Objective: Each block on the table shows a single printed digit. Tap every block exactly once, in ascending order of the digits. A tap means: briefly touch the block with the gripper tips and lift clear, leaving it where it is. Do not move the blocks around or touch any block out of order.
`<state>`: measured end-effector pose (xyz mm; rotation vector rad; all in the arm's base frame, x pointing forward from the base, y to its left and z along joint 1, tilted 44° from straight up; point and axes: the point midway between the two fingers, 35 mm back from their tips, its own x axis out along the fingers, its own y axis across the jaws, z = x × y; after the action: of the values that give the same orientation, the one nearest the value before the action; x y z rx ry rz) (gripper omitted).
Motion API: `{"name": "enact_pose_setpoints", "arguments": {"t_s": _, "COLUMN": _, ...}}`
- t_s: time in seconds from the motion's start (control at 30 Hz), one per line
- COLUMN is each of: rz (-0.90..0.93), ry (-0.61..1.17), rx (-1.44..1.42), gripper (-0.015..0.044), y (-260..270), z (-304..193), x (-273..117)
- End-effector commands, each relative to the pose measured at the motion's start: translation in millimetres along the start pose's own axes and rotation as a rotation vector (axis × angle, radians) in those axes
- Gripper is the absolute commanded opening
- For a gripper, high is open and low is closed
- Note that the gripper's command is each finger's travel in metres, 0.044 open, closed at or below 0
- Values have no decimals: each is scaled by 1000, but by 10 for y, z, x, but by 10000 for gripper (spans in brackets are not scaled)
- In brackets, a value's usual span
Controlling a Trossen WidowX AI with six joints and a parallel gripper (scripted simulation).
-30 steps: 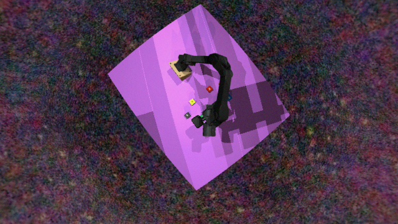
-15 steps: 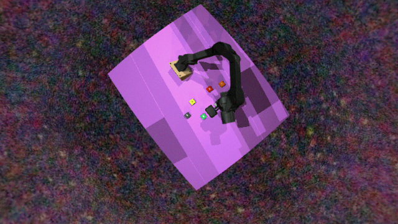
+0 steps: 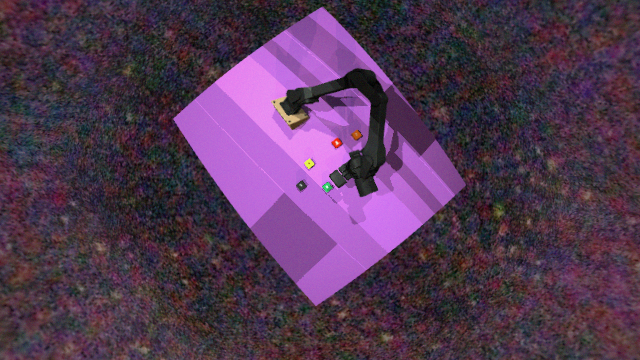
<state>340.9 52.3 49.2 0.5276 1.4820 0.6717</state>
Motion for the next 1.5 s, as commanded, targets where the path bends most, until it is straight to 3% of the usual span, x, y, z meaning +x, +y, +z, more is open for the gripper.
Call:
{"name": "enact_pose_setpoints", "arguments": {"t_s": 0.0, "rz": 4, "ry": 1, "rx": 6, "gripper": 20, "y": 6, "z": -16, "x": 22}}
{"name": "enact_pose_setpoints", "arguments": {"t_s": 1.07, "rz": 6, "ry": 1, "rx": 6, "gripper": 20, "y": 10, "z": -17, "x": 322}}
{"name": "enact_pose_setpoints", "arguments": {"t_s": 1.2, "rz": 4, "ry": 1, "rx": 5, "gripper": 20, "y": 7, "z": -14, "x": 43}}
{"name": "enact_pose_setpoints", "arguments": {"t_s": 1.37, "rz": 4, "ry": 1, "rx": 6, "gripper": 20, "y": 5, "z": -13, "x": 1}}
{"name": "enact_pose_setpoints", "arguments": {"t_s": 1.47, "rz": 0, "ry": 1, "rx": 7, "gripper": 20, "y": -9, "z": 12, "x": -306}}
